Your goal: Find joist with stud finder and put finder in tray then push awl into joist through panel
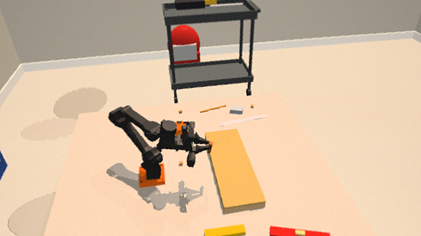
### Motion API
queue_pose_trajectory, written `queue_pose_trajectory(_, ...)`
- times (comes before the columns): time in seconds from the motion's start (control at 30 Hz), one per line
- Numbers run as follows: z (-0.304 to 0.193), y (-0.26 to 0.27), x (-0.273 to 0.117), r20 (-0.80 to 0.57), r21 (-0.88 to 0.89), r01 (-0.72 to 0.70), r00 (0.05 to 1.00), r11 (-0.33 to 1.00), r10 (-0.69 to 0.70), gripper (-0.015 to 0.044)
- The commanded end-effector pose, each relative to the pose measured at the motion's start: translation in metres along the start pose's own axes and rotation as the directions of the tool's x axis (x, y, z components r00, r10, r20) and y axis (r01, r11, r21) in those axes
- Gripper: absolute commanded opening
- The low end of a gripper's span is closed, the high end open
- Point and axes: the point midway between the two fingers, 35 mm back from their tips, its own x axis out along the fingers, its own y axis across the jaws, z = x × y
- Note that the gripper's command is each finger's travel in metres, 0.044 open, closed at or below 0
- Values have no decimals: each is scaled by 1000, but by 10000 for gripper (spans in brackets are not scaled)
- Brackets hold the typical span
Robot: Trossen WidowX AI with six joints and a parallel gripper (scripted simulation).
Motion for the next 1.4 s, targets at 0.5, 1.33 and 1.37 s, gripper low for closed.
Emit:
queue_pose_trajectory(0.5,-4,11,32,25,-222,-39,999,974,46,0)
queue_pose_trajectory(1.33,-36,54,98,62,-353,-50,995,934,77,0)
queue_pose_trajectory(1.37,-37,56,100,64,-358,-50,995,932,78,0)
